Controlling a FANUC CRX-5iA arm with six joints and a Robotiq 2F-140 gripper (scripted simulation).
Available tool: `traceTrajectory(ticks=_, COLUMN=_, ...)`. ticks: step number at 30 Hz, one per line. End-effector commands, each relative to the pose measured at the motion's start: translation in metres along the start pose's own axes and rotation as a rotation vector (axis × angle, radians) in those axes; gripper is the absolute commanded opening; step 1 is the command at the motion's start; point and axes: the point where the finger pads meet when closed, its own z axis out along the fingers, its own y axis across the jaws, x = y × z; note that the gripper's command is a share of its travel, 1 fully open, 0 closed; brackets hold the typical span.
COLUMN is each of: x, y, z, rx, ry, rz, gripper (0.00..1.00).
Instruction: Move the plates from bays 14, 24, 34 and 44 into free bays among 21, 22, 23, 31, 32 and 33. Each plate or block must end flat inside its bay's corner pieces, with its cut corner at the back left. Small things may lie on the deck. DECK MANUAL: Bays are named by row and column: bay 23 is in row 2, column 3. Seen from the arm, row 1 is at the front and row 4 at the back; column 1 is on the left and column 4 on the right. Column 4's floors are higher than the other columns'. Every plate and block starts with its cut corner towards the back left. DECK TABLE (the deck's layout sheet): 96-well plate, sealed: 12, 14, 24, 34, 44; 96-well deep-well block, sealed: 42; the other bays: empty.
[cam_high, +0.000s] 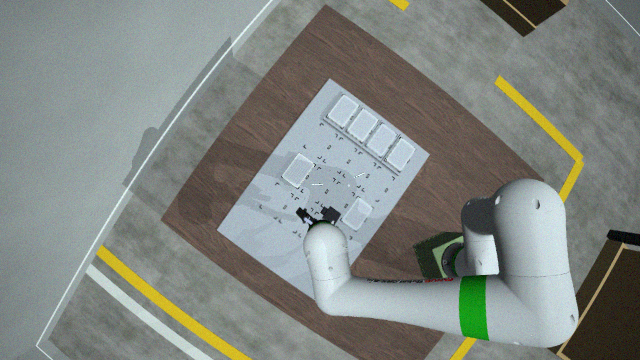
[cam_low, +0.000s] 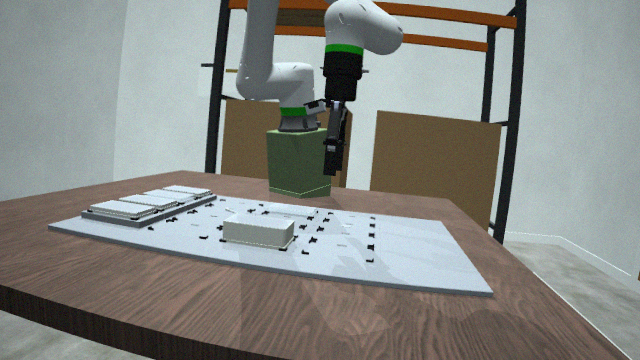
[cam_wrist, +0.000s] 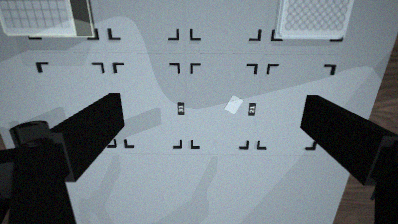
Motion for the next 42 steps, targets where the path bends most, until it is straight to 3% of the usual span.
traceTrajectory(ticks=1, x=-0.001, y=-0.019, z=-0.001, rx=0.000, ry=-0.001, rz=0.000, gripper=1.00)
traceTrajectory(ticks=17, x=0.000, y=-0.074, z=-0.001, rx=0.000, ry=-0.001, rz=0.000, gripper=1.00)
traceTrajectory(ticks=42, x=0.000, y=-0.074, z=-0.001, rx=0.000, ry=-0.001, rz=0.000, gripper=1.00)
